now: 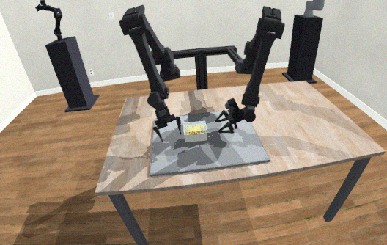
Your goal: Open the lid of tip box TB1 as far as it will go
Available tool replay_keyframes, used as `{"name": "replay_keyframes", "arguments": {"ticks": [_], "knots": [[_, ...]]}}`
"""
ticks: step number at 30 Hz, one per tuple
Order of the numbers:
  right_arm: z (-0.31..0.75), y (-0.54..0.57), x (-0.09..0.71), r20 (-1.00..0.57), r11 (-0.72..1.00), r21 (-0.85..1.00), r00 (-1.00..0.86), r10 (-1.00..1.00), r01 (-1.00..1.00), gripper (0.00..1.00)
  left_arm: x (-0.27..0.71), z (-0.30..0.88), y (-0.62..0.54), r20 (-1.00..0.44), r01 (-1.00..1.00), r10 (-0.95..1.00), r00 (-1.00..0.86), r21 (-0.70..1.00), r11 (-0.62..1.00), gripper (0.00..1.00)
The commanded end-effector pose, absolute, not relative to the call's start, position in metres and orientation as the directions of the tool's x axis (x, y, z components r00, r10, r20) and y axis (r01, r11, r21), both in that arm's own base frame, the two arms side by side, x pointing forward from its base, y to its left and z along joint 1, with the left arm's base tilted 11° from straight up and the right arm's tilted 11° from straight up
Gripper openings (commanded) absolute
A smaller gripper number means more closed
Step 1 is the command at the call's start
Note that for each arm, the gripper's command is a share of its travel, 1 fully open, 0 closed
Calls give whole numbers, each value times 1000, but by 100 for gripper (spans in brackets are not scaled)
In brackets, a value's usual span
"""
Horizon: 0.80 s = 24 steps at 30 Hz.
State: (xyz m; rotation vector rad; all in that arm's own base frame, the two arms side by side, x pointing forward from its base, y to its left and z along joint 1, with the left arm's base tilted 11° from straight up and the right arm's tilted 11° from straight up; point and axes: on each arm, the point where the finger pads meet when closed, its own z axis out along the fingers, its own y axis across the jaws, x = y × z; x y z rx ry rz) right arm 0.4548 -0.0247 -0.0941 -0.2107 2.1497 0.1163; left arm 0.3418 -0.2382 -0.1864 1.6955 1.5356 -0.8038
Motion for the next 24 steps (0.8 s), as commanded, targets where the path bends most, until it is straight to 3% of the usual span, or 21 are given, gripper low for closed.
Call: {"name": "replay_keyframes", "arguments": {"ticks": [1,9,16,24], "knots": [[-87,26,438,-807,976,10,-578,-119,-216,100,345,-179,-241,-826,992,549,126,108,-64,100],[-94,75,393,-756,967,-97,-615,-227,-238,100,345,-179,-241,-826,992,549,125,108,-64,100],[-134,94,310,-612,924,-148,-701,-366,-353,100,345,-179,-241,-826,992,549,125,108,-64,100],[-125,99,311,-623,913,-185,-675,-396,-365,100,347,-178,-241,-825,991,549,133,118,-63,100]]}}
